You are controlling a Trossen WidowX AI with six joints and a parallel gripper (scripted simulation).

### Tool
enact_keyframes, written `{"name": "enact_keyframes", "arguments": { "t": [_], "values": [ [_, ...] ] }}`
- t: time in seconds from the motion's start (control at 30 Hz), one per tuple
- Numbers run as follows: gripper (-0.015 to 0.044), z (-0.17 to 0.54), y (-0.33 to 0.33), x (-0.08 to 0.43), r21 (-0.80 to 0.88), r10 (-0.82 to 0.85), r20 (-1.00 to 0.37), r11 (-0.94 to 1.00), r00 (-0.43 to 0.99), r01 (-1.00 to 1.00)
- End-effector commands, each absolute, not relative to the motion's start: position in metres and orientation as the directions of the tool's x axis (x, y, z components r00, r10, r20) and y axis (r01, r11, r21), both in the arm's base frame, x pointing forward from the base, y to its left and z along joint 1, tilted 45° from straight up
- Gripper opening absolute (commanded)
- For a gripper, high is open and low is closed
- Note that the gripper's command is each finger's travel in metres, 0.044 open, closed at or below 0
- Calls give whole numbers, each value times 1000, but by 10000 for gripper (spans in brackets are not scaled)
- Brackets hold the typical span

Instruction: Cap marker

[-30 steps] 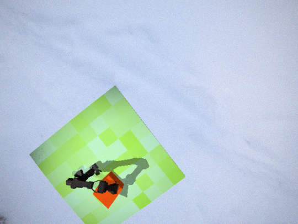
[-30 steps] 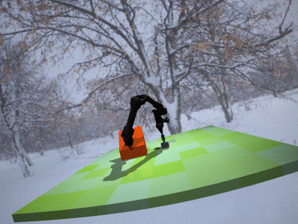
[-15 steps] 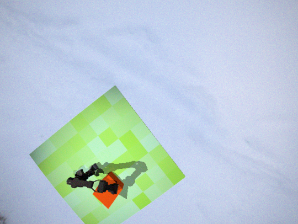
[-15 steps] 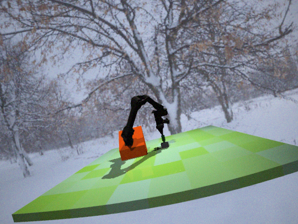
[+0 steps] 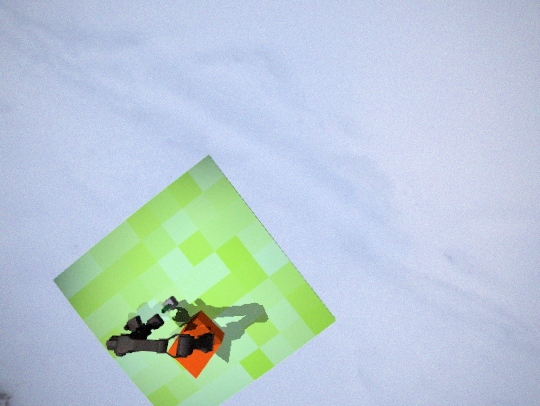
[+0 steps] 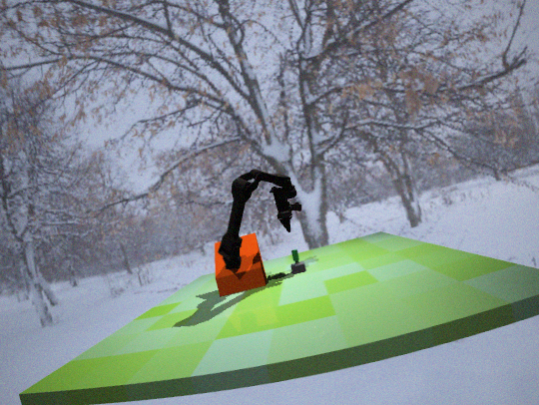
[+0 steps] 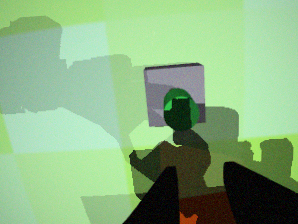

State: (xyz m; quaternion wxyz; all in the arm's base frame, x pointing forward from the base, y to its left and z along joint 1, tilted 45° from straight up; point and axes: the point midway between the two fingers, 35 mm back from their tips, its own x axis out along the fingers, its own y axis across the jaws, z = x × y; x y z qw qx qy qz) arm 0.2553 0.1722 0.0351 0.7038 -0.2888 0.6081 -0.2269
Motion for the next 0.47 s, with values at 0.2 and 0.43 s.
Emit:
{"name": "enact_keyframes", "arguments": {
  "t": [0.2, 0.43],
  "values": [
    [341, 36, 174, 255, -678, -667, -729, 734, 154, -27],
    [440, 36, 174, 255, -678, -667, -729, 734, 154, -27]
  ]
}}
